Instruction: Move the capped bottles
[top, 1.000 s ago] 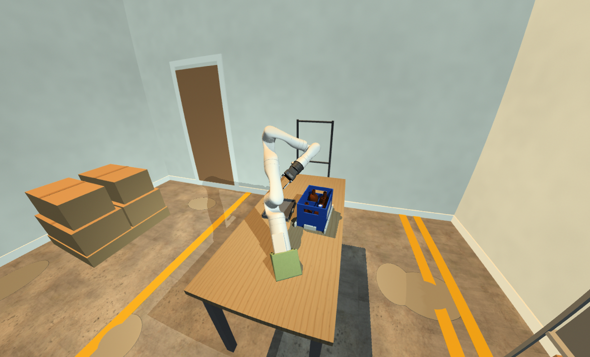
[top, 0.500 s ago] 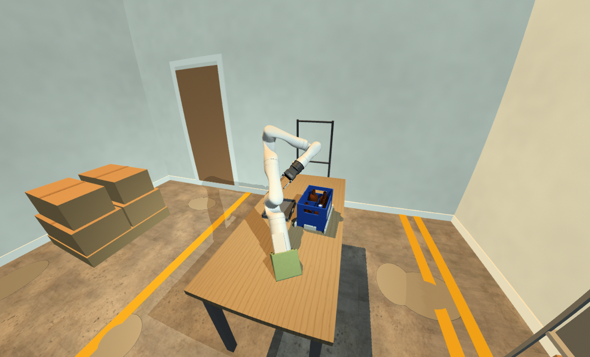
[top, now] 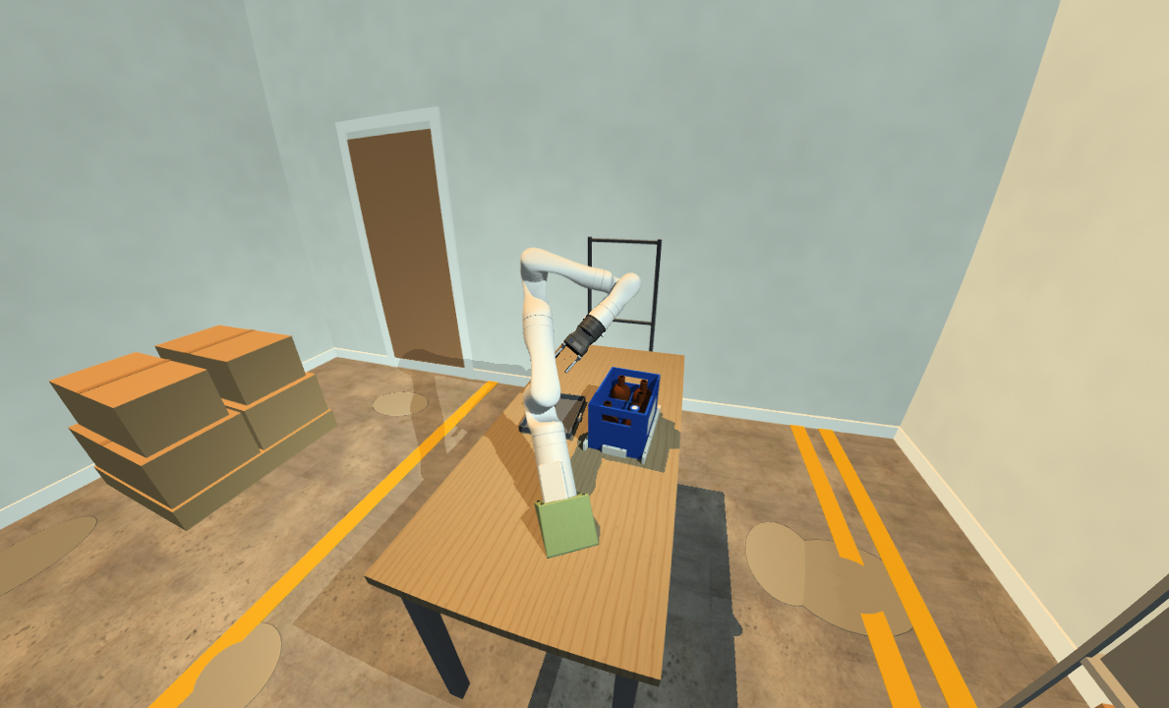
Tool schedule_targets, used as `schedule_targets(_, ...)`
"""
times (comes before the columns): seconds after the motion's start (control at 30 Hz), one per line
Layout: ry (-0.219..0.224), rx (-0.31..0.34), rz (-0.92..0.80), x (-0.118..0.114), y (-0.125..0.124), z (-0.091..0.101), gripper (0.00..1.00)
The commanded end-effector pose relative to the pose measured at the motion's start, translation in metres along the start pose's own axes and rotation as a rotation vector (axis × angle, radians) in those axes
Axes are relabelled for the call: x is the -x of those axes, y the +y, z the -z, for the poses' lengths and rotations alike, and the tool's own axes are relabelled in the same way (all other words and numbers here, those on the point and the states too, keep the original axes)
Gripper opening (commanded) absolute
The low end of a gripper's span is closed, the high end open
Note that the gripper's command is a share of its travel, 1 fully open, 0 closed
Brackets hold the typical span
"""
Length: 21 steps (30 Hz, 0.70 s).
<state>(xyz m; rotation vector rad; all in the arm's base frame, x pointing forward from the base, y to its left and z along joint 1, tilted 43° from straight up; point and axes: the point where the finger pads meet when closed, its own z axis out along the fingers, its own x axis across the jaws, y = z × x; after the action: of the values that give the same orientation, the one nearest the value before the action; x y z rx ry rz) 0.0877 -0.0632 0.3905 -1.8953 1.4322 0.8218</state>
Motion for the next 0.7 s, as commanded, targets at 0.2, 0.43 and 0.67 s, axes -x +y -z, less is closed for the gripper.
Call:
schedule_targets(0.2, 0.007, -0.063, -0.051, -0.003, 0.008, 0.005, 1.0)
schedule_targets(0.43, 0.013, -0.133, -0.107, -0.006, 0.018, 0.01, 1.0)
schedule_targets(0.67, 0.017, -0.183, -0.147, -0.008, 0.024, 0.014, 1.0)
